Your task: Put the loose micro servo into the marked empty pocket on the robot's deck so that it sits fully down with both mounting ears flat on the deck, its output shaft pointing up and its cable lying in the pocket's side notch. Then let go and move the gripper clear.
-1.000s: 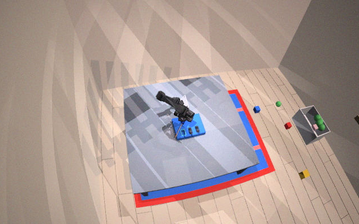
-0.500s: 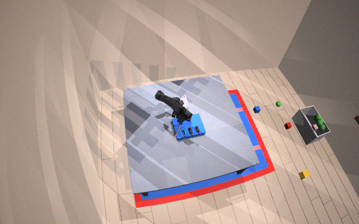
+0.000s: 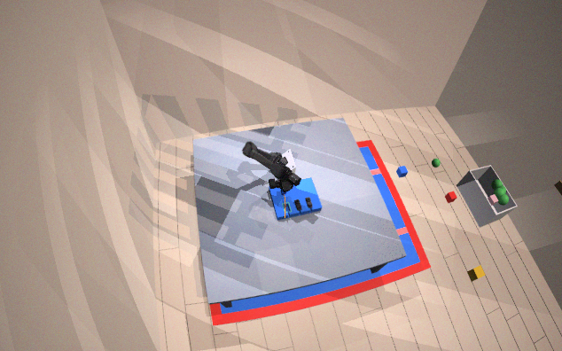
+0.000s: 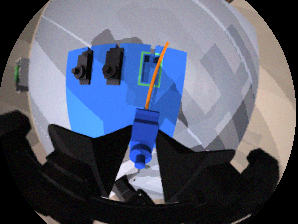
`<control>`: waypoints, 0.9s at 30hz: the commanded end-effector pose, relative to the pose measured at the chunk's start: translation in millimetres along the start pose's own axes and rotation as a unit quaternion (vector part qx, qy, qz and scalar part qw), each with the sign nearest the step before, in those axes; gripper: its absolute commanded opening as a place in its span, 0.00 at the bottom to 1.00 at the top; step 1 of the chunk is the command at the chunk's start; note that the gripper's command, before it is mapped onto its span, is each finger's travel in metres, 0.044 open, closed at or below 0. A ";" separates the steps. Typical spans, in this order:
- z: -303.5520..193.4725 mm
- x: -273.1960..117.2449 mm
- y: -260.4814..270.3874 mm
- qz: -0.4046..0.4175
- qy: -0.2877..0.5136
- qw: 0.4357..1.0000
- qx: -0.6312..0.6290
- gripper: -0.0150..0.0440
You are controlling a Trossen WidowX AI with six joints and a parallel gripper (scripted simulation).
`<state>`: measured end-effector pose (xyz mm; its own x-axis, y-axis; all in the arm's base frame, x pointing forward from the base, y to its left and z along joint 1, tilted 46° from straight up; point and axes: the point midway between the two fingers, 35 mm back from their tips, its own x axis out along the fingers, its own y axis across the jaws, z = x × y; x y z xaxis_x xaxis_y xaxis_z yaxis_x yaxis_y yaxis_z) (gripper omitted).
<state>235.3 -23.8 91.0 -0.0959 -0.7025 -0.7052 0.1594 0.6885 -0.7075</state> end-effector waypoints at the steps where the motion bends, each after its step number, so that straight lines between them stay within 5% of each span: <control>1: -0.2 -0.4 -1.0 -0.001 -0.001 0.999 -0.036 0.25; 27: 78.9 -1.2 3.7 -0.001 -0.002 0.999 -0.034 0.25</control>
<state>301.3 -33.0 93.7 -0.0906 -0.7013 -0.7071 0.1024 0.6997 -0.7071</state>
